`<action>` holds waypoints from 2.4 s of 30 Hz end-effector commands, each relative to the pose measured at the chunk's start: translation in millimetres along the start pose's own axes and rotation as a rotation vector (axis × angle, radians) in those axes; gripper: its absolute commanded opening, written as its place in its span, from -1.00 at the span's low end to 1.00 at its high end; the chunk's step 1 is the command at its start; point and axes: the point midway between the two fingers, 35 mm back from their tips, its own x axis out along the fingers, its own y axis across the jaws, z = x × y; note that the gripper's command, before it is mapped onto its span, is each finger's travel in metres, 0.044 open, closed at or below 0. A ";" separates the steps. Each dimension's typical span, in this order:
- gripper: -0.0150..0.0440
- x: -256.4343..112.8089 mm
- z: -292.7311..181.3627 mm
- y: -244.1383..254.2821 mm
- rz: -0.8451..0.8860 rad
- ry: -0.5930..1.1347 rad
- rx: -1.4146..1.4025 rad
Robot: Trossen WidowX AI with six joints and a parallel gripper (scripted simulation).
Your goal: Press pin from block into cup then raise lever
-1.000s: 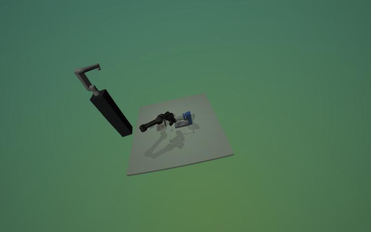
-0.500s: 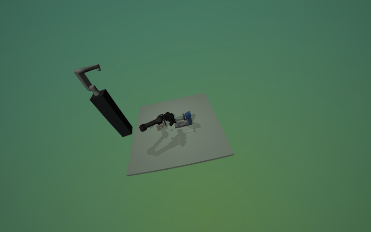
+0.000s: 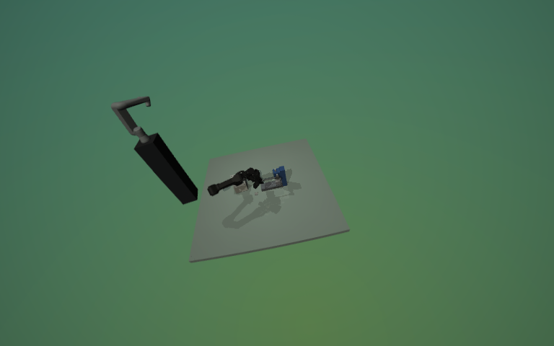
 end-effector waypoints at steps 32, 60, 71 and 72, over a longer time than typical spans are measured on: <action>-0.49 9.9 -7.3 0.6 0.003 -0.002 -0.001; -0.49 17.2 -12.8 0.3 0.002 -0.003 -0.001; -0.49 20.1 -14.8 0.2 0.002 -0.003 -0.001; -0.49 20.1 -14.8 0.2 0.002 -0.003 -0.001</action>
